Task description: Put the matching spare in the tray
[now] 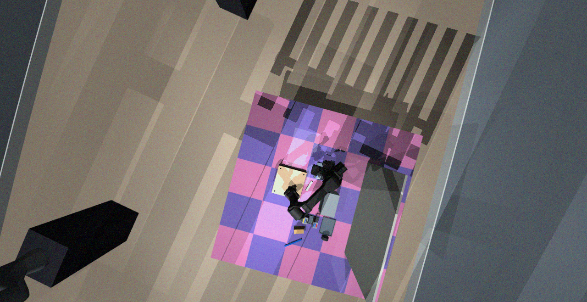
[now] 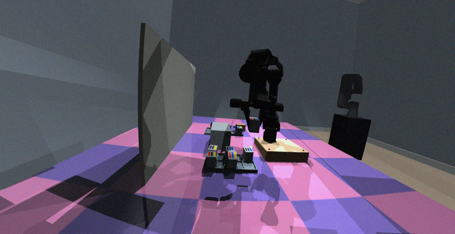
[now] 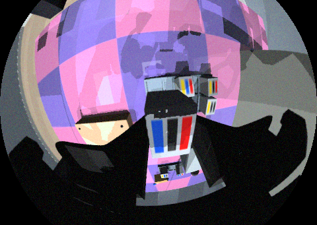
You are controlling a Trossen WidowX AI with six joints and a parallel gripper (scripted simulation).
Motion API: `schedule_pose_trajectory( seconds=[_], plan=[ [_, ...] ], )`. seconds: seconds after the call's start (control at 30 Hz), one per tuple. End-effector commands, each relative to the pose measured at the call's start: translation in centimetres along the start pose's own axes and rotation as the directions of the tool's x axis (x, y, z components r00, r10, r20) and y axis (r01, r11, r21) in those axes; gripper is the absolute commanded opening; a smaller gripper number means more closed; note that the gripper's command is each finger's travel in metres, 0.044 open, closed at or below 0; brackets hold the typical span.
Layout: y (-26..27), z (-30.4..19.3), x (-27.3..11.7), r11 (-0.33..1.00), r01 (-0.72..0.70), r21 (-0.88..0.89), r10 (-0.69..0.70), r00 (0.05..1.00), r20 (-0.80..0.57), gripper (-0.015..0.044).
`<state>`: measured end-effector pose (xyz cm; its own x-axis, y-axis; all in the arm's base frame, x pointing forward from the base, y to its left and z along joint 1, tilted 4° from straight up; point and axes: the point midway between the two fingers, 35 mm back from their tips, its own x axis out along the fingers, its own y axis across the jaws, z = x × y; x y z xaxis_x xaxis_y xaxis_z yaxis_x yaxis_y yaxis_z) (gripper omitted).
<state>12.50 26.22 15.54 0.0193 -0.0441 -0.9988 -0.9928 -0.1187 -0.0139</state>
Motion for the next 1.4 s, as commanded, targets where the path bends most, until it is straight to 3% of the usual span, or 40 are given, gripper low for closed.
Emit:
schedule_pose_trajectory(
  seconds=[0.0,0.2,0.77,1.37],
  plan=[
    [-0.6,-0.3,-0.5,1.000,-0.002,0.029,0.002,1.000,0.009,0.0000],
    [-3.2,-1.5,-1.1,0.991,-0.008,0.131,0.003,0.999,0.040,0.0000],
    [-10.7,-6.9,-1.6,0.993,0.025,0.118,-0.031,0.999,0.045,0.0000],
    [-16.9,-15.7,-1.7,0.989,0.059,0.134,-0.062,0.998,0.013,0.0000]
  ],
)
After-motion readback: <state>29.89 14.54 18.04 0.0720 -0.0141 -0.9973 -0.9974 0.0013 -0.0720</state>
